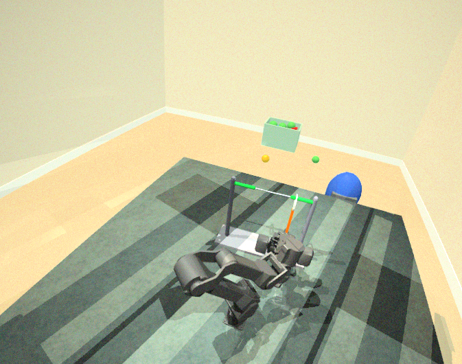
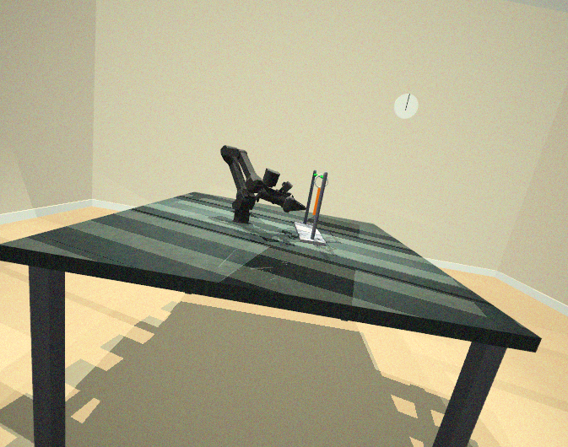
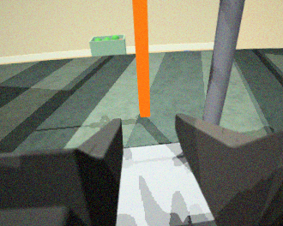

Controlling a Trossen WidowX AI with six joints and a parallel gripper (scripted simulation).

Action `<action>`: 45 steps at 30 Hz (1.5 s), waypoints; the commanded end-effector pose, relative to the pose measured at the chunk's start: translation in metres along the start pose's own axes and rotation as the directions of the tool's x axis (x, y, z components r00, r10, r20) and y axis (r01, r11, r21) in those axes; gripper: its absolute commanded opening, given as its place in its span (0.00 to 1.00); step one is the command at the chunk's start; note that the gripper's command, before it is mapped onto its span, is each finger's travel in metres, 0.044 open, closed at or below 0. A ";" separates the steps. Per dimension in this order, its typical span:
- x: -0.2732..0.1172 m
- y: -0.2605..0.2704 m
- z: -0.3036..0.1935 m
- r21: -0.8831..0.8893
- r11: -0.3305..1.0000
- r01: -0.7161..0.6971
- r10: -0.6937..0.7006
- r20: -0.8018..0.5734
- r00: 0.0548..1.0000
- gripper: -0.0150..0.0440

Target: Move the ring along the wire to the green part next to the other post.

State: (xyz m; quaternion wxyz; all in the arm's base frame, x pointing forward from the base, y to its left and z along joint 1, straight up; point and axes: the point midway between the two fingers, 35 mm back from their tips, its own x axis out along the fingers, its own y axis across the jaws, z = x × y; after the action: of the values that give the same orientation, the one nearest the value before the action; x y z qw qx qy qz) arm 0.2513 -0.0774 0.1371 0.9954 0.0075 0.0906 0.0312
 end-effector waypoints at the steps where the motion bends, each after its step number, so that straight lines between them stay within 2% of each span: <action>1: 0.001 -0.001 0.007 -0.027 1.000 0.011 -0.011 0.016 1.000 0.53; 11: 0.001 -0.001 0.007 -0.027 1.000 0.011 -0.011 0.015 1.000 0.53; 45: 0.050 -0.004 0.011 -0.028 1.000 0.011 -0.011 0.017 1.000 0.53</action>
State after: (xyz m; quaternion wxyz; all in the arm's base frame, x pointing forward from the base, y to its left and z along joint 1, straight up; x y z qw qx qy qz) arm 0.2973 -0.0775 0.1389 0.9962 -0.0091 0.0822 0.0287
